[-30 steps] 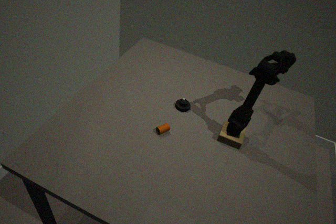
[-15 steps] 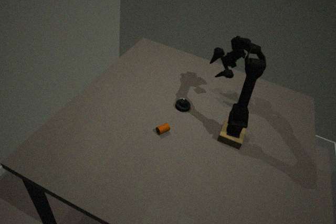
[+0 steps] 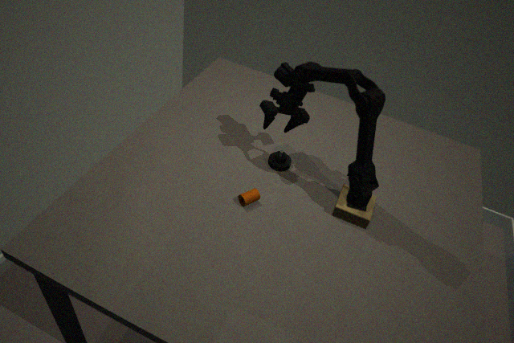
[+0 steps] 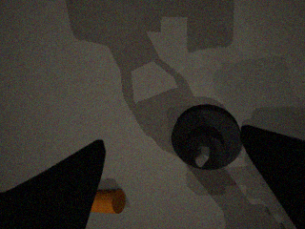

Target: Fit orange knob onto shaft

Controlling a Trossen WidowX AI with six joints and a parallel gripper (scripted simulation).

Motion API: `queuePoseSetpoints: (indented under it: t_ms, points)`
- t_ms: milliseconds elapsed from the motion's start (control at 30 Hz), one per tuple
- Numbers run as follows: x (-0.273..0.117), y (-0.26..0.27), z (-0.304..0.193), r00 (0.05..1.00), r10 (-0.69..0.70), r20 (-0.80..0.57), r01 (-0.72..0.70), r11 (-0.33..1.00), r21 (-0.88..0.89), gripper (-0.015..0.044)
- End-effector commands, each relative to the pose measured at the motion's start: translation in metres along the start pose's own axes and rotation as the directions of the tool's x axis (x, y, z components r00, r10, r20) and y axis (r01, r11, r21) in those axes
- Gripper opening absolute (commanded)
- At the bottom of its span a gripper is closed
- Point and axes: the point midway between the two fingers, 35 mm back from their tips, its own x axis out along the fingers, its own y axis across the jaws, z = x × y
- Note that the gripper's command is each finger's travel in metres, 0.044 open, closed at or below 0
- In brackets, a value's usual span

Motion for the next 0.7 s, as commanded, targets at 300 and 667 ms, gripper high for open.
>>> queuePoseSetpoints:
  t_ms: [300,667]
  points:
    - [0.064,0.123,-0.125,0.971,-0.228,-0.074,-0.003,0.3,-0.954,0.044]
    - [0.08,0.154,-0.201,0.952,-0.305,-0.033,-0.108,-0.232,-0.967,0.044]
